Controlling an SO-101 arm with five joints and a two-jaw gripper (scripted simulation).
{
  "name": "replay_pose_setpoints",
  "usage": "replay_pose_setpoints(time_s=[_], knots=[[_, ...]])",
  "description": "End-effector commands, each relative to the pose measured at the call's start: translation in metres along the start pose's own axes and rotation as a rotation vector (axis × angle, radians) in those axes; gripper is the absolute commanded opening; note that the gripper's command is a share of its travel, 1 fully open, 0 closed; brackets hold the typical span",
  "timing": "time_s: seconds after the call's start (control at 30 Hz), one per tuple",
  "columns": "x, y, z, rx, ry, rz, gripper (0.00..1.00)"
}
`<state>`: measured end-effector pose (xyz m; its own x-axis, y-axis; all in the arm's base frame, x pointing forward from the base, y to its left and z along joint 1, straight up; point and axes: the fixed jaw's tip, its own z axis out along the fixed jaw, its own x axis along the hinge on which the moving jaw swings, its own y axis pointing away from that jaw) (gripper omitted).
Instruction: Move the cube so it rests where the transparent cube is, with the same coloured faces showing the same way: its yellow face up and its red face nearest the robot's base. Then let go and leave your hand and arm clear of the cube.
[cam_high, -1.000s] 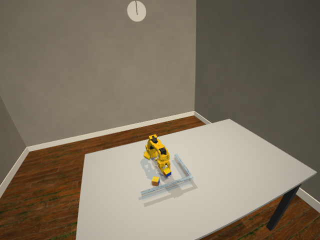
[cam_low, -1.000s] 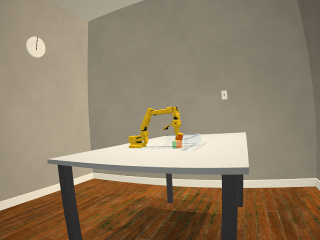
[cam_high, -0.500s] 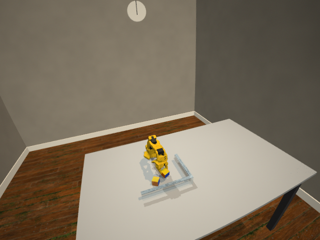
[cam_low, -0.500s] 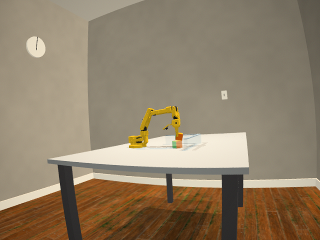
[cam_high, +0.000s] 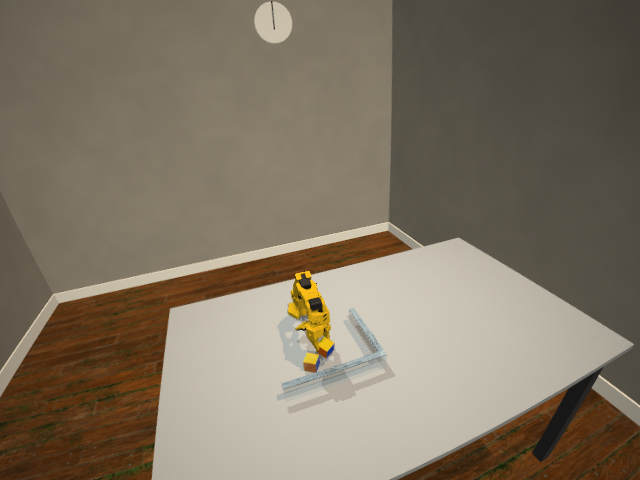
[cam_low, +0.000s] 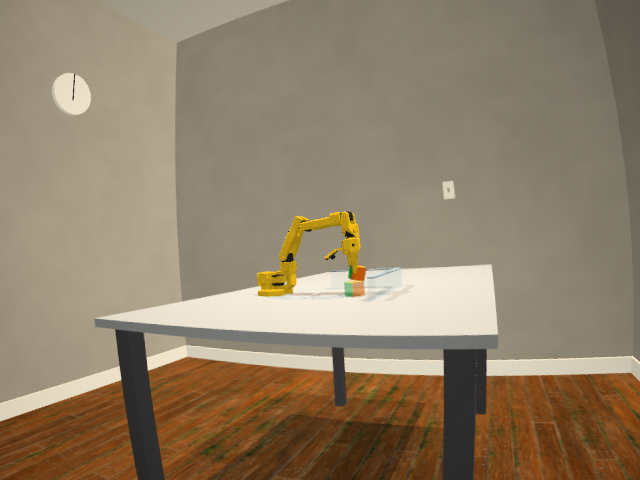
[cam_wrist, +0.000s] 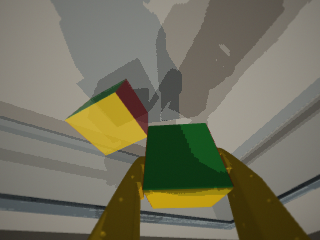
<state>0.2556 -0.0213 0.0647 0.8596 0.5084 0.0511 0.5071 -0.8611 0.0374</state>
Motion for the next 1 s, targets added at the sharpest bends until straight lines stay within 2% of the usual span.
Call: replay_pose_setpoints(time_s=[0.0,0.97], knots=[[0.02,0.016,-0.045,-0.135,0.194,-0.039,0.22],[0.012,0.042,-0.05,-0.22,0.182,-0.332,0.22]])
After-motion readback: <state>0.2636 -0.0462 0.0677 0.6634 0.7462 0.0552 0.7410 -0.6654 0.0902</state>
